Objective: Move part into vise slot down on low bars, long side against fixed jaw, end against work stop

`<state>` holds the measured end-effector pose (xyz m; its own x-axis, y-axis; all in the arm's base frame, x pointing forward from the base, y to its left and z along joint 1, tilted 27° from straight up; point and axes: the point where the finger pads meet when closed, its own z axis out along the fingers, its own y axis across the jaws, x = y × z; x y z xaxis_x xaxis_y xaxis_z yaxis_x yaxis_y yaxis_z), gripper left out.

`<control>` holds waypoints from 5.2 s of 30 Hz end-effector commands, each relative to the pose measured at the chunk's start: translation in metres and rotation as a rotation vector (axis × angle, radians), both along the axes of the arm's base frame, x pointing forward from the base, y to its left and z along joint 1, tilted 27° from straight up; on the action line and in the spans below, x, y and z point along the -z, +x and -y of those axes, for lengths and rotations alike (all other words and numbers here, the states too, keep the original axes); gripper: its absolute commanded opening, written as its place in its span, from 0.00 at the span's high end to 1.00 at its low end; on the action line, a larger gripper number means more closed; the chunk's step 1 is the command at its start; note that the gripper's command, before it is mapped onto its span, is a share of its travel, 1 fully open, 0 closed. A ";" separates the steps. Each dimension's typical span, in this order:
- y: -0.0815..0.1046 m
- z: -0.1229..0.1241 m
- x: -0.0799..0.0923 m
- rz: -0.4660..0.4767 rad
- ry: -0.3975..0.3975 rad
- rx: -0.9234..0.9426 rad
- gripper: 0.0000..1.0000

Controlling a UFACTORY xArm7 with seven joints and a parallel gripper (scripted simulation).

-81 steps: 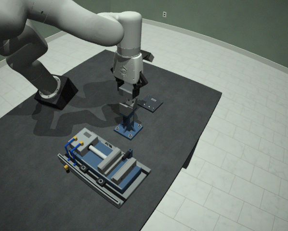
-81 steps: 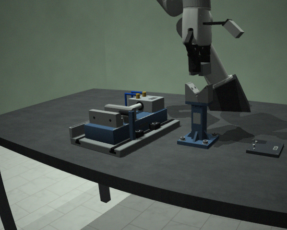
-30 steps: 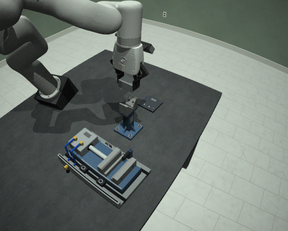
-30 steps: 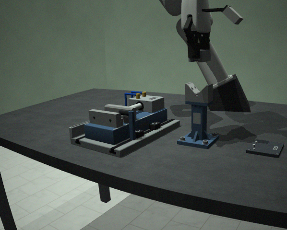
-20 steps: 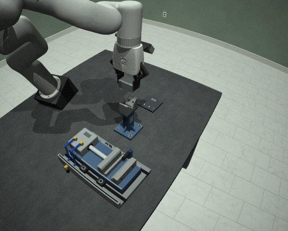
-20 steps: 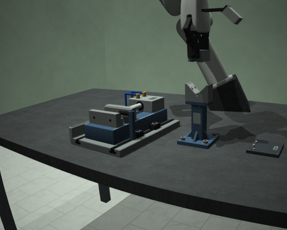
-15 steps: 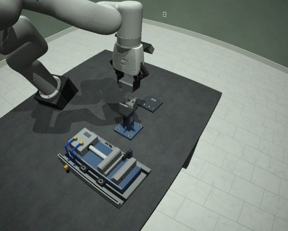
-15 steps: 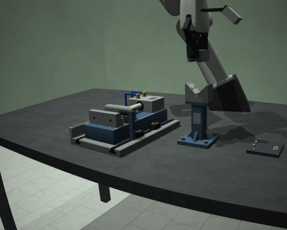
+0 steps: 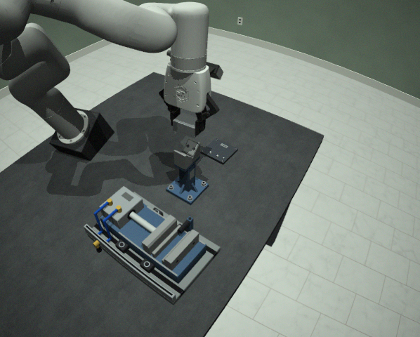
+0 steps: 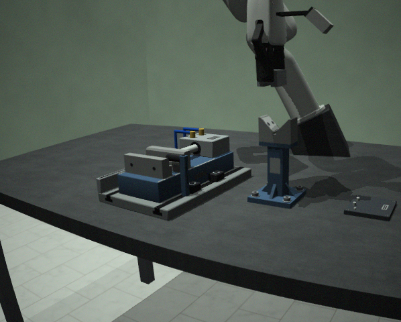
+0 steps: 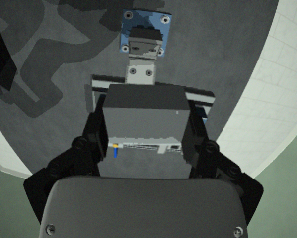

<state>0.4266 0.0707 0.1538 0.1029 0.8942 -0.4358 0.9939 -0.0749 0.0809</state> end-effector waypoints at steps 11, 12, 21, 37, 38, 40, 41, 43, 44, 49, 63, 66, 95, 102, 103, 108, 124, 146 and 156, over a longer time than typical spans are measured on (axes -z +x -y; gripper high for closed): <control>0.010 0.012 -0.009 -0.047 0.002 -0.104 1.00; 0.010 0.014 -0.010 -0.051 0.002 -0.114 1.00; 0.018 0.028 -0.018 -0.100 0.002 -0.214 1.00; 0.031 0.056 -0.033 -0.190 -0.002 -0.403 1.00; 0.032 0.059 -0.034 -0.197 -0.003 -0.417 1.00; 0.032 0.059 -0.034 -0.197 -0.003 -0.417 1.00; 0.033 0.061 -0.035 -0.204 -0.003 -0.432 1.00; 0.035 0.066 -0.037 -0.218 -0.004 -0.462 1.00; 0.036 0.068 -0.039 -0.225 -0.005 -0.477 1.00; 0.040 0.080 -0.045 -0.261 -0.008 -0.553 1.00; 0.048 0.110 -0.060 -0.348 -0.018 -0.736 1.00; 0.050 0.118 -0.064 -0.370 -0.021 -0.781 1.00; 0.057 0.174 -0.092 -0.530 -0.046 -1.101 1.00; 0.057 0.186 -0.097 -0.565 -0.052 -1.166 1.00; 0.057 0.188 -0.098 -0.569 -0.053 -1.174 1.00; 0.057 0.192 -0.100 -0.581 -0.055 -1.197 1.00; 0.057 0.206 -0.107 -0.624 -0.062 -1.275 1.00; 0.057 0.211 -0.109 -0.639 -0.064 -1.302 1.00; 0.057 0.211 -0.109 -0.639 -0.064 -1.302 1.00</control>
